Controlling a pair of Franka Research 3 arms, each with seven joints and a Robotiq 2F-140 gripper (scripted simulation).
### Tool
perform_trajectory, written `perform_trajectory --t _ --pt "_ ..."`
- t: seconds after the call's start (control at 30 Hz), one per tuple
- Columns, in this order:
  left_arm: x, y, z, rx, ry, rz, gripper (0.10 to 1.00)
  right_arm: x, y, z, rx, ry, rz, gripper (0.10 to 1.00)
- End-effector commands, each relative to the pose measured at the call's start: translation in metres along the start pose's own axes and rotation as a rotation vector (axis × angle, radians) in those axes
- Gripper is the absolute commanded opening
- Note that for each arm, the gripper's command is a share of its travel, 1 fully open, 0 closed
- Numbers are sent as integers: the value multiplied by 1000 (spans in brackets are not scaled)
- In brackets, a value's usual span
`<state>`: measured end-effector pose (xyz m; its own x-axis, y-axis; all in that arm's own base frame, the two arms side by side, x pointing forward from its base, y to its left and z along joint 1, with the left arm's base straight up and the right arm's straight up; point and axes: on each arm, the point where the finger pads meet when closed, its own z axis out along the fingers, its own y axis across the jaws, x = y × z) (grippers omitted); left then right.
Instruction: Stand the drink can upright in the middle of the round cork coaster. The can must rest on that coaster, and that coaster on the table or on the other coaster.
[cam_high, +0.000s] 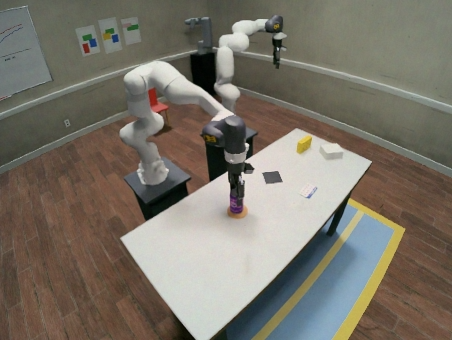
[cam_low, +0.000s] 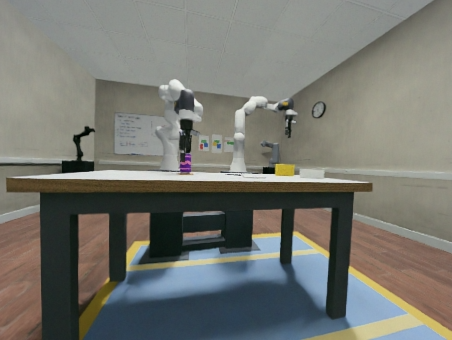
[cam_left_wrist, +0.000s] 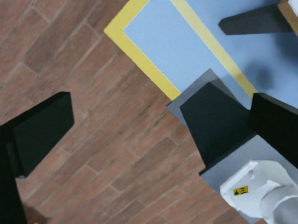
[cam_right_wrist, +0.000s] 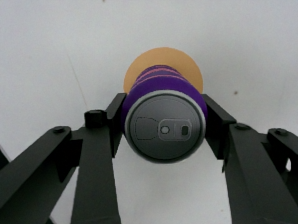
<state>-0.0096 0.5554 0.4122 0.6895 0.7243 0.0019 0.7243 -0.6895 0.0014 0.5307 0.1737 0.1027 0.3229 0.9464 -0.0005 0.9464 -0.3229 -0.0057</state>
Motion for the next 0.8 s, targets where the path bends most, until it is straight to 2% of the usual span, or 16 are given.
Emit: perform_trajectory --t 0.0,0.17,0.2,0.7,0.77 --pt "-2 -1 -1 1 -2 4 1000 0 2 1 -6 0 4 99" --pt "-2 -1 -1 1 -2 4 1000 0 2 1 -6 0 4 99" --pt "-2 -1 -1 1 -2 4 1000 0 2 1 -6 0 4 1000" --pt "-2 -1 -1 1 -2 4 1000 0 2 1 -6 0 4 1000" --pt "-2 -1 -1 1 -2 4 1000 0 2 -6 -6 0 4 1000"
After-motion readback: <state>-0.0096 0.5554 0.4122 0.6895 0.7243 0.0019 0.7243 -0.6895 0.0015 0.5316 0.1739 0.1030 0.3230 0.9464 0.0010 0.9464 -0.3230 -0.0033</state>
